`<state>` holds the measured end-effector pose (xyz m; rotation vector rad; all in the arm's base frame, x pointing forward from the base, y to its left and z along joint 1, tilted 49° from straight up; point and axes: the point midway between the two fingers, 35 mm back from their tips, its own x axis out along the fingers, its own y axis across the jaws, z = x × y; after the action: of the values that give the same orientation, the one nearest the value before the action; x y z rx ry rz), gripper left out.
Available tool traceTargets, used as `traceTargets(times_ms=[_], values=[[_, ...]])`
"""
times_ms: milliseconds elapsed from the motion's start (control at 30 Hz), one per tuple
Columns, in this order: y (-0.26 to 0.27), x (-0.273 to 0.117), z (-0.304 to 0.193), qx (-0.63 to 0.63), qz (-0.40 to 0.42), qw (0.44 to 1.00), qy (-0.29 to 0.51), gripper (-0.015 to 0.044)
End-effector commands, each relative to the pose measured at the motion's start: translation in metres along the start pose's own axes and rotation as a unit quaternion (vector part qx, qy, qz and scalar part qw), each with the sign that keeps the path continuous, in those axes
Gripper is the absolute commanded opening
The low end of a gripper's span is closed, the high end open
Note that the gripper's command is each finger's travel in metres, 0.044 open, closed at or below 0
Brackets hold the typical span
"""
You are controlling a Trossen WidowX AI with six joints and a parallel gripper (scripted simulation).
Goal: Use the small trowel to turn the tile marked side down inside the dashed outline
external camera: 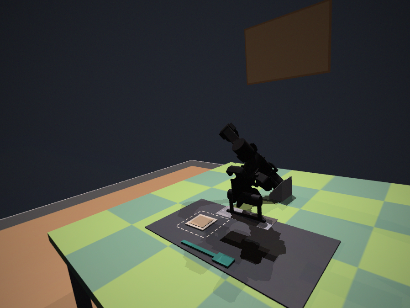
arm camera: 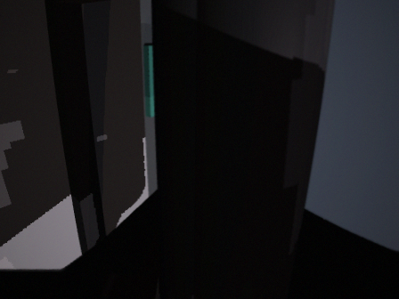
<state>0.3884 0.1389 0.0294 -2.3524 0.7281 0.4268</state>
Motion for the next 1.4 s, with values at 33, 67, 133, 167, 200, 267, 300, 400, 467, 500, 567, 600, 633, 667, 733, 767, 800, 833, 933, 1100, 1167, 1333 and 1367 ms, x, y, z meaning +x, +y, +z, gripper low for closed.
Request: traceTargets(times_ms=[33,67,133,167,200,267,300,400,467,500,567,600,633,667,733,767,800,833,933,1100,1167,1333,1367], values=[[-0.003,-0.002,0.001,0.003,-0.004,1.000,0.000,0.0000],[-0.003,-0.002,0.001,0.003,-0.004,1.000,0.000,0.0000],[-0.003,-0.002,0.001,0.003,-0.004,1.000,0.000,0.0000],[-0.003,-0.002,0.001,0.003,-0.004,1.000,0.000,0.0000],[-0.003,-0.002,0.001,0.003,-0.004,1.000,0.000,0.0000],[-0.003,-0.002,0.001,0.003,-0.004,1.000,0.000,0.0000],[-0.003,-0.002,0.001,0.003,-0.004,1.000,0.000,0.0000],[-0.003,-0.002,0.001,0.003,-0.004,1.000,0.000,0.0000],[-0.003,-0.002,0.001,0.003,-0.004,1.000,0.000,0.0000],[-0.003,-0.002,0.001,0.003,-0.004,1.000,0.000,0.0000],[-0.003,-0.002,0.001,0.003,-0.004,1.000,0.000,0.0000],[-0.002,-0.002,0.001,0.003,-0.003,1.000,0.000,0.0000],[-0.002,-0.001,0.001,0.002,-0.003,1.000,0.000,0.0000],[-0.001,-0.001,0.000,0.001,-0.001,1.000,0.000,0.0000],[0.000,0.000,0.000,0.000,0.000,1.000,0.000,0.0000],[0.000,0.000,0.000,0.000,0.000,1.000,0.000,0.0000],[0.000,0.000,0.000,0.000,0.000,1.000,0.000,0.0000],[0.000,0.000,0.000,0.000,0.000,1.000,0.000,0.0000],[-0.002,0.003,0.006,-0.020,0.004,1.000,-0.014,0.0000],[-0.005,0.014,0.026,-0.084,0.016,0.994,-0.061,0.0000],[-0.006,0.017,0.034,-0.109,0.020,0.991,-0.080,0.0000],[-0.007,0.026,0.053,-0.170,0.030,0.977,-0.127,0.0000],[-0.008,0.027,0.057,-0.182,0.032,0.973,-0.137,0.0000]])
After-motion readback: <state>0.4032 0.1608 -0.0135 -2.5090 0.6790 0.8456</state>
